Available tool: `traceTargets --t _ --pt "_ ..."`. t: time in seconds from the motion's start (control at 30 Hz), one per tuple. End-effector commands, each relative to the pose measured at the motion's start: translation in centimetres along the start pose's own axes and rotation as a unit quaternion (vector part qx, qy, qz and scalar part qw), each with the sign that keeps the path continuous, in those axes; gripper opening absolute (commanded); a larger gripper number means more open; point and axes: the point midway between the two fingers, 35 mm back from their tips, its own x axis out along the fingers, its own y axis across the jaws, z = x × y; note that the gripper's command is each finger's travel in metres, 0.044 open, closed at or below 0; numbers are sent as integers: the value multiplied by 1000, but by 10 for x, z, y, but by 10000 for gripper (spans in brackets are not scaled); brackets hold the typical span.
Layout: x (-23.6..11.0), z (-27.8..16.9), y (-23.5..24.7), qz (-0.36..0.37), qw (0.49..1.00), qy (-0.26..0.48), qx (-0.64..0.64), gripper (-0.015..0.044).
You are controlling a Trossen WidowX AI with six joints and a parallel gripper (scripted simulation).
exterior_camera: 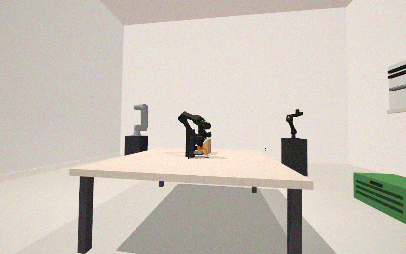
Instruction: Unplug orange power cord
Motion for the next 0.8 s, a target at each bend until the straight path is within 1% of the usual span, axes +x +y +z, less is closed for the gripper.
traceTargets --t 0.0,0.27,0.77 --pt "-1 0 0 0 1000 0 0 55" --pt "-1 0 0 0 1000 0 0 2" --pt "-2 20 -2 -1 1000 -1 -1 0"
